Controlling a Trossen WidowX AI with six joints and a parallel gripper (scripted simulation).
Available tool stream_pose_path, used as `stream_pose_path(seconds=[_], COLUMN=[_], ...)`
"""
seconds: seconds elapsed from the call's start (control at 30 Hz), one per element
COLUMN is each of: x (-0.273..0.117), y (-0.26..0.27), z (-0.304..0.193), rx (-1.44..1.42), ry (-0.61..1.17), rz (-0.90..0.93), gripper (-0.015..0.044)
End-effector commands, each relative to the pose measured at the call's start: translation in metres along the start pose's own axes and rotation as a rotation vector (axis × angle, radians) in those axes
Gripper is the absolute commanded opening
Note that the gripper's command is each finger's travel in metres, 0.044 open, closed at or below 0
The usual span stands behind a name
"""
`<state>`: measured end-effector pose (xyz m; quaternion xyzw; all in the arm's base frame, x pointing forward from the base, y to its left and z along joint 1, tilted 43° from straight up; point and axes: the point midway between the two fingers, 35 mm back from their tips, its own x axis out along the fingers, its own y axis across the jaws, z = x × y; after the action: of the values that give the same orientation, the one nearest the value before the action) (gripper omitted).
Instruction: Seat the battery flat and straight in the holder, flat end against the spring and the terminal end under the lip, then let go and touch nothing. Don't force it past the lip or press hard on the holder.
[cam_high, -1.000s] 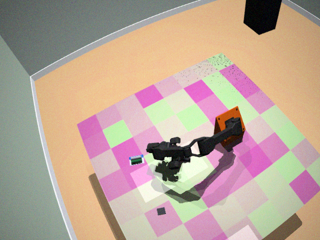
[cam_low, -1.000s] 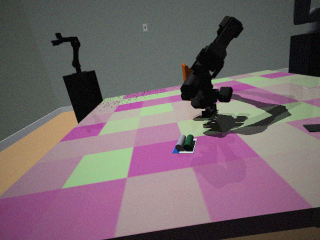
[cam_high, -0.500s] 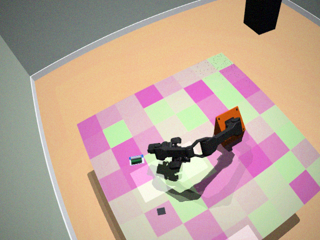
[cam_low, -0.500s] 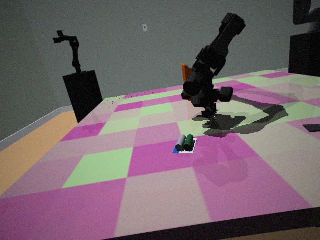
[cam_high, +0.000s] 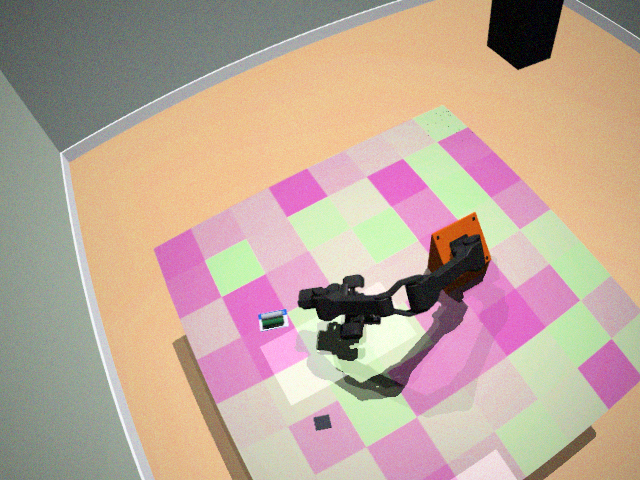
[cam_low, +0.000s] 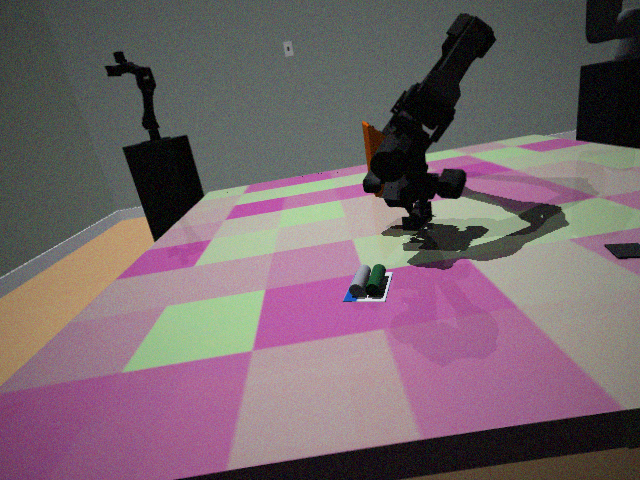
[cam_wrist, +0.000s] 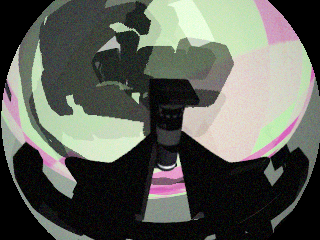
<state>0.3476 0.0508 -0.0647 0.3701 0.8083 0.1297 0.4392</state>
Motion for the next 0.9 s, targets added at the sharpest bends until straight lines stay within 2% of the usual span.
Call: stream_pose_path(seconds=[0.0,0.87], x=[0.0008,0.0041], y=[-0.0016,-0.0012], z=[0.0056,0.0031], rx=[-0.007,0.005], ry=[-0.035,-0.137], rz=[-0.010,-0.020], gripper=[0.0060,0.0060])
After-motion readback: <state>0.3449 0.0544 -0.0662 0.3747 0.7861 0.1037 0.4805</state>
